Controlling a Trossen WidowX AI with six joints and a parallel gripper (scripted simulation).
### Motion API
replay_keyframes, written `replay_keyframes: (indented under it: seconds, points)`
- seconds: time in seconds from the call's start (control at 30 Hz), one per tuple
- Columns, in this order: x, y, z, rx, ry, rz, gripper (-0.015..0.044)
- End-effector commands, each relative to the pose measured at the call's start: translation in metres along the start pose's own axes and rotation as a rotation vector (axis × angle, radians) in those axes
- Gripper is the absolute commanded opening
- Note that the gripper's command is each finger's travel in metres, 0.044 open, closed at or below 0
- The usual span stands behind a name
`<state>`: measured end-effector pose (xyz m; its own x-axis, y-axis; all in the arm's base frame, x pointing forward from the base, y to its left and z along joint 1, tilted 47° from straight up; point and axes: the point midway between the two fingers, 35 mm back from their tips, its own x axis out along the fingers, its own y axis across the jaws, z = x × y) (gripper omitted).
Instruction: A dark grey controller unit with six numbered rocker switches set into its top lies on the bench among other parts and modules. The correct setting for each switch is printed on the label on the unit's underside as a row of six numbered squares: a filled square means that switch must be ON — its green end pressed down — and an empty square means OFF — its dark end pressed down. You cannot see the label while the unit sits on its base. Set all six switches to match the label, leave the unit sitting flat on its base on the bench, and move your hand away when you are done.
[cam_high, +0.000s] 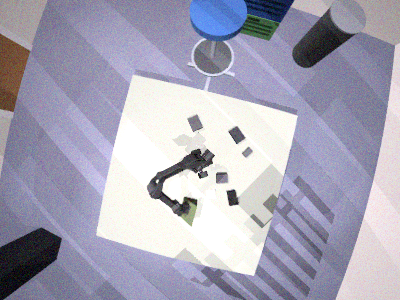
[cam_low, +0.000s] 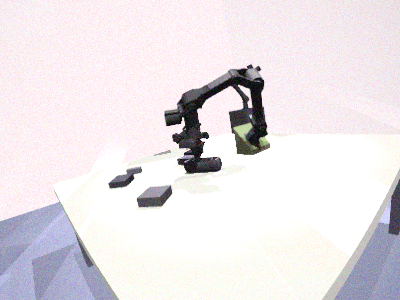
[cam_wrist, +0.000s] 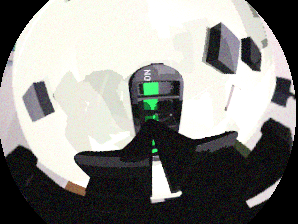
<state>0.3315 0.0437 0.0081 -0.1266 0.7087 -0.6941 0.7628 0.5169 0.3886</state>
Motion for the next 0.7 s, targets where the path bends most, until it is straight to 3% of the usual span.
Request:
replay_keyframes:
  seconds: [0.0, 0.67]
  points:
    - [0.006, -0.001, -0.001, 0.008, 0.003, 0.003, 0.0]
    - [0.0, -0.001, 0.0, 0.004, 0.002, 0.002, 0.0]
